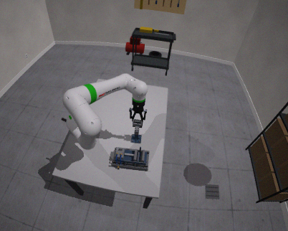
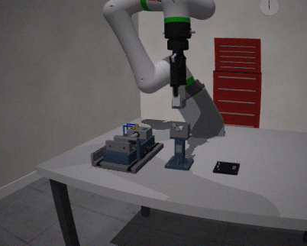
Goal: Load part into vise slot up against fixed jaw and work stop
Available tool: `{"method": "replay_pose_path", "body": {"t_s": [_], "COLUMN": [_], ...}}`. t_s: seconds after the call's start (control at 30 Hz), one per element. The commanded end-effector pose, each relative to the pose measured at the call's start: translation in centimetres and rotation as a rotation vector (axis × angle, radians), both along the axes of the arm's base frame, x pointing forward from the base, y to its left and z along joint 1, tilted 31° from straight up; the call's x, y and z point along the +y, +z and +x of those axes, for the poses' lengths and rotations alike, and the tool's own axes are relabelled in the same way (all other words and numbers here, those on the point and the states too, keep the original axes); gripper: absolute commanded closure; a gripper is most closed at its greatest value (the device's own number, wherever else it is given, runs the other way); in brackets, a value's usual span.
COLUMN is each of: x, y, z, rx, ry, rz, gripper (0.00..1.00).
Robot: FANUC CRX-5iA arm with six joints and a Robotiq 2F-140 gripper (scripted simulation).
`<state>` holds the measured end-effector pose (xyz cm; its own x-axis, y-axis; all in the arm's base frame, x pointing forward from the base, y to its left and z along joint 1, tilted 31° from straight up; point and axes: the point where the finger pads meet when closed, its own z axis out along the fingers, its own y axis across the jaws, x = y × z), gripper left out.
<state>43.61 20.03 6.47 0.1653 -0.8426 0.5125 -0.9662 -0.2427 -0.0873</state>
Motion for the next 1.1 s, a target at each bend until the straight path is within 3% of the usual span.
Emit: {"method": "replay_pose_path", "body": {"t_s": [0.0, 0.47, 1.07], "x": [-0.1, -1.4, -5.6], "y": [0.1, 1.1, 4.2], "z": [0.1, 1.1, 4.0], "rx": [-0.005, -0.068, -0.26], "ry": [-0.007, -0.123, -0.473], "rz": [0.002, 0.032, 0.118], "gripper": [1.0, 1.0, 1.0]}}
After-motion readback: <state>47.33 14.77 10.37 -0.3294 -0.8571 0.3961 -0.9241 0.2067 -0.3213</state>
